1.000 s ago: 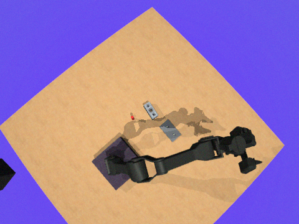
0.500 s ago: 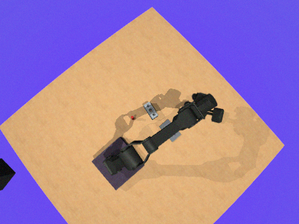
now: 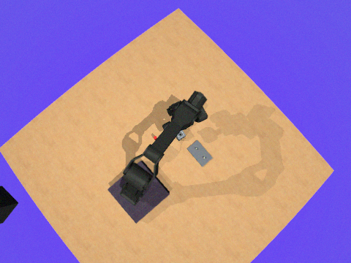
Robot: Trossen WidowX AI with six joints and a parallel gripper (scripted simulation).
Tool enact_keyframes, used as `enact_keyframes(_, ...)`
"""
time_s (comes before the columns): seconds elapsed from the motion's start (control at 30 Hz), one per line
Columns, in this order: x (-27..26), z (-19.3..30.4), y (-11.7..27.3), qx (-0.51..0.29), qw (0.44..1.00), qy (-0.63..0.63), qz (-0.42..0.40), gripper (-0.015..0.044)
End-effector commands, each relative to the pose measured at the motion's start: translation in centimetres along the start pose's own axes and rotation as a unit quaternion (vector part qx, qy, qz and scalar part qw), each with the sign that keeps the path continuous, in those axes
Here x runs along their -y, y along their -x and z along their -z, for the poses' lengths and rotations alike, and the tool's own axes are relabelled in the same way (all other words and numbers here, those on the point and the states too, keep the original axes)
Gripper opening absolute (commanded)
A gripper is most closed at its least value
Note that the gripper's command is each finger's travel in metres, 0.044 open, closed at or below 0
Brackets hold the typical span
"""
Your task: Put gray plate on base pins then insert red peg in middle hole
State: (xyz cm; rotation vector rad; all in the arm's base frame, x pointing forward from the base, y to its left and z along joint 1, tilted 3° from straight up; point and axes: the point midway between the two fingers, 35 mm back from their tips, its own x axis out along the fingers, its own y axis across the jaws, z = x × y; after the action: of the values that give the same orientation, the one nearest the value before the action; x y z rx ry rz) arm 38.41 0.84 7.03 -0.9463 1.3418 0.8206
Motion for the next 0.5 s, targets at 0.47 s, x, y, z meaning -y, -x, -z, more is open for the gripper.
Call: enact_keyframes(0.47,-3.7,-0.6,-3.5,-0.004,0.997,0.049,-0.053,0.044)
